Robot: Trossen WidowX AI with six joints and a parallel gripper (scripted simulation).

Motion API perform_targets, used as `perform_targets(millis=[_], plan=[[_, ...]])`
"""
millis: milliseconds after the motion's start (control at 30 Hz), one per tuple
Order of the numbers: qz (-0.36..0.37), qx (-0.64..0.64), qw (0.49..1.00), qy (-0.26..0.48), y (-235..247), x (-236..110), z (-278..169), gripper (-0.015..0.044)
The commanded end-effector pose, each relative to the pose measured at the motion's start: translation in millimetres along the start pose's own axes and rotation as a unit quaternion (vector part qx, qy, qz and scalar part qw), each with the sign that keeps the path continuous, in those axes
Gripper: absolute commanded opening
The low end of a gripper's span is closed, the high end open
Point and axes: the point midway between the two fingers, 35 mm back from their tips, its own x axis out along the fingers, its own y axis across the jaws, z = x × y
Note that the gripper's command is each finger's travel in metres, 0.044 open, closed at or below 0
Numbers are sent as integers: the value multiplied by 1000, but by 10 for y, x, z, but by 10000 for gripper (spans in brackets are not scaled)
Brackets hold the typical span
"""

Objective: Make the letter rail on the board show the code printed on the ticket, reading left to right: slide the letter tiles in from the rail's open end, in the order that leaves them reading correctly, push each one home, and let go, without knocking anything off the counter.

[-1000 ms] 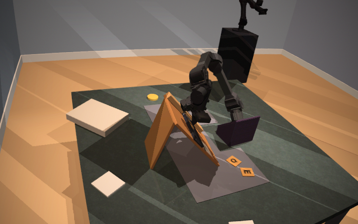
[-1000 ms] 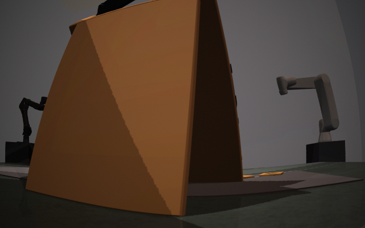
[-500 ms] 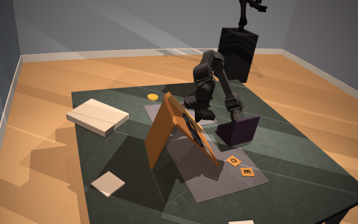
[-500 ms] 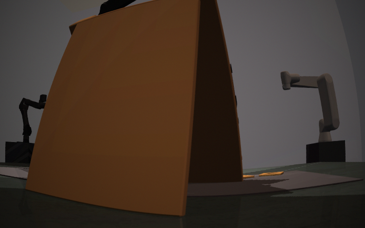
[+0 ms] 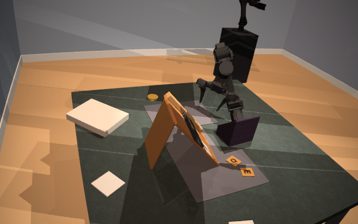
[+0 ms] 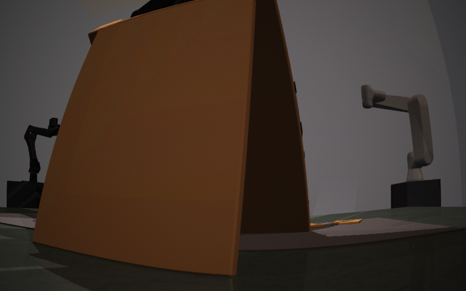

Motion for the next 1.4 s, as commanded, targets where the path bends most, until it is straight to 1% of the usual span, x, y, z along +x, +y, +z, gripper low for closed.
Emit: perform_targets(millis=[0, 733, 800, 867, 1133, 1367], plan=[[-49, -318, 942, -97, 207, -561, -35, 440], [-49, -318, 942, -97, 207, -561, -35, 440], [-49, -320, 941, -97, 175, -545, -39, 388], [-48, -325, 939, -98, 76, -499, -54, 340], [-60, -361, 925, -99, -683, -174, -288, 340], [-92, -396, 910, -76, -1344, 81, -709, 340]])
